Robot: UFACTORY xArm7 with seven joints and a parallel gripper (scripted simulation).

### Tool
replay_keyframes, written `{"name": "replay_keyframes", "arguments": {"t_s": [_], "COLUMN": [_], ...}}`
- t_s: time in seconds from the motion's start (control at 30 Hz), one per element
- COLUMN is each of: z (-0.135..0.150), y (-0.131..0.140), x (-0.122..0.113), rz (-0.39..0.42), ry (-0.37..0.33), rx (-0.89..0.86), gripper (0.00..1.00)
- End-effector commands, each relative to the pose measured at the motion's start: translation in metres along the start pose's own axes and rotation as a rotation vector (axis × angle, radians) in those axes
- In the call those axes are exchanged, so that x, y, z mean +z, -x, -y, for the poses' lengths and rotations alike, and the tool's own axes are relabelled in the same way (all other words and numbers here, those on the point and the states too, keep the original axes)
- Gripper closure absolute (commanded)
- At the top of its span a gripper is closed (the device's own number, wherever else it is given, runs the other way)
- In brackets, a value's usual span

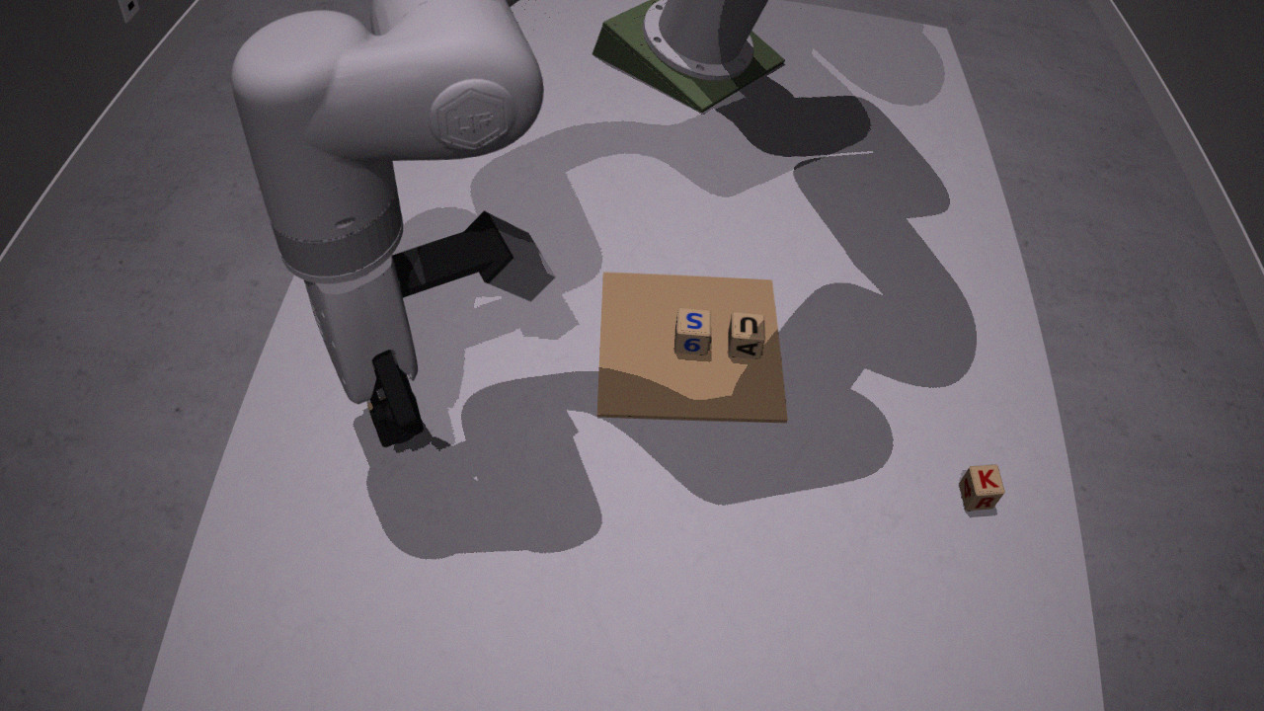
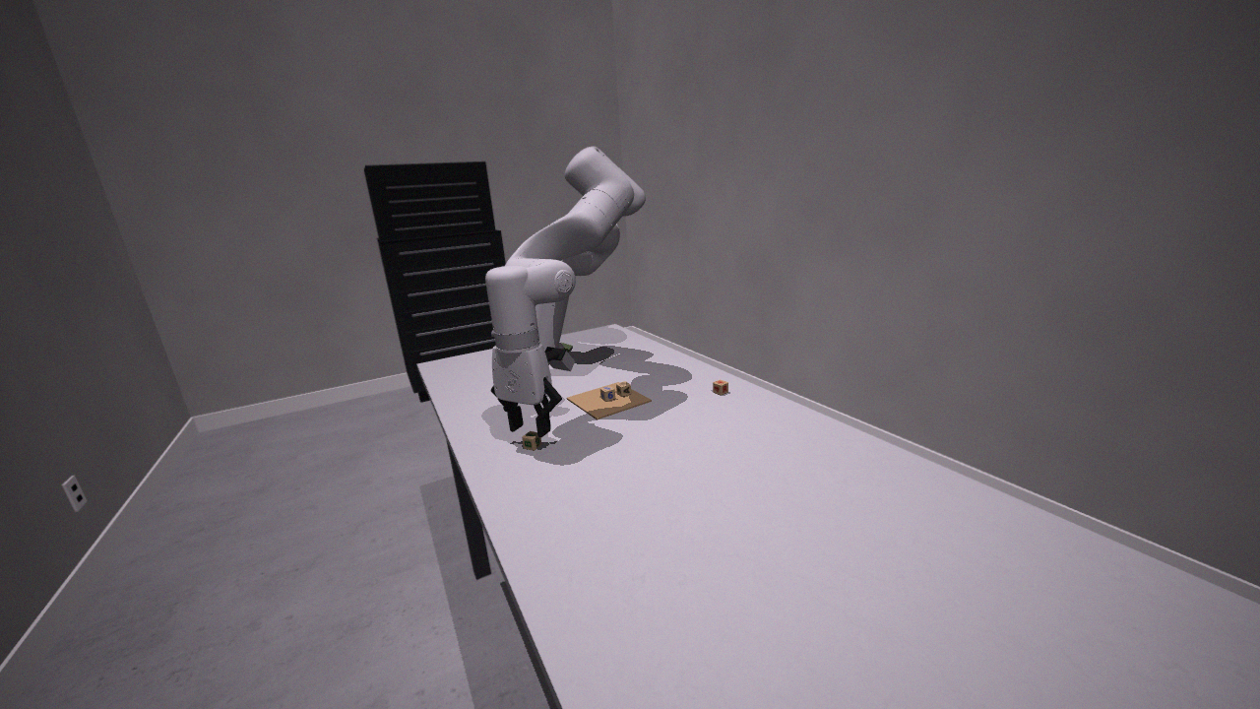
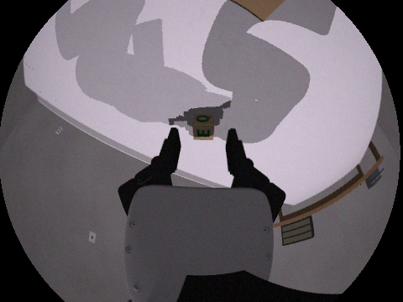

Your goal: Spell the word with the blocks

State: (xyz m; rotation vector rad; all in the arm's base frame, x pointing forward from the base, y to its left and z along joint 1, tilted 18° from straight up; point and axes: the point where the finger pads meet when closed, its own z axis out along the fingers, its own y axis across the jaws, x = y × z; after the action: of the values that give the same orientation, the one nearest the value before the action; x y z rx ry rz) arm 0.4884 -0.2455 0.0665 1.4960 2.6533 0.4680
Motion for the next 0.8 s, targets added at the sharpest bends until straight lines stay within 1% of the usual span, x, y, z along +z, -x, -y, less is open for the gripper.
{"name": "replay_keyframes", "arguments": {"t_s": [0.0, 0.47, 0.77], "z": [0.0, 0.0, 0.0], "y": [0.002, 0.002, 0.002], "x": [-0.002, -0.001, 0.011], "rz": [0.004, 0.004, 0.004], "ry": [0.002, 0.002, 0.002], "rx": [0.0, 0.0, 0.0], "gripper": [0.37, 0.37, 0.37]}}
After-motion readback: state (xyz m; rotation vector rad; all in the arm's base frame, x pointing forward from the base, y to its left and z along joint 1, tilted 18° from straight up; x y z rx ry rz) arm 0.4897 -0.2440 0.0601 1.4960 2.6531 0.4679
